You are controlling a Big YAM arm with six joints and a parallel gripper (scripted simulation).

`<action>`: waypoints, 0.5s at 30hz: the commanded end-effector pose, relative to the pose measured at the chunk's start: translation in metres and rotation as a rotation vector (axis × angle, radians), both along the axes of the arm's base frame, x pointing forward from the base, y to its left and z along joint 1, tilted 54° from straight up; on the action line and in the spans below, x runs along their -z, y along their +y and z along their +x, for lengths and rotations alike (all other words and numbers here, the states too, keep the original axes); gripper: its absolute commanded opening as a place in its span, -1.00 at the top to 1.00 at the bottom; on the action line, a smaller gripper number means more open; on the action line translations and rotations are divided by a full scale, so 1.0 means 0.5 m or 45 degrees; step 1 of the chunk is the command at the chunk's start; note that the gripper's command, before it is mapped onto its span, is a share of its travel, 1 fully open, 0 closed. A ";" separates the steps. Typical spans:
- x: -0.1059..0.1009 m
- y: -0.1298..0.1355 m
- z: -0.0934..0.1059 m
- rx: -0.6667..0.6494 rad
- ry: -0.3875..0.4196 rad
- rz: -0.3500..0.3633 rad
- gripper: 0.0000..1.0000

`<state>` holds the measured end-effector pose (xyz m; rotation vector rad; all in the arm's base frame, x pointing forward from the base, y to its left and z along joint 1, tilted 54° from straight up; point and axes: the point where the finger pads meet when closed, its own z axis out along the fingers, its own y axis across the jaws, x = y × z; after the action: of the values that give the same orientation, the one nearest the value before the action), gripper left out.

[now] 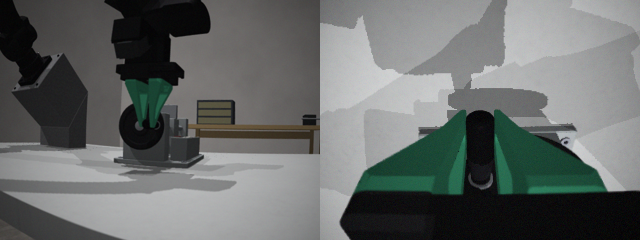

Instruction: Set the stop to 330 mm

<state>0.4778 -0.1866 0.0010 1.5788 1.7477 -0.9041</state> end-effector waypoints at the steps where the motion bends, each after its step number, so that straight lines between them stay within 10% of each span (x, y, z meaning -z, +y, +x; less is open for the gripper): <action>1: -0.041 0.062 0.034 -0.061 -0.062 0.008 0.87; 15: -0.046 0.077 0.003 -0.061 -0.043 0.009 0.87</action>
<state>0.4724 -0.1748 0.0102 1.5777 1.7486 -0.8974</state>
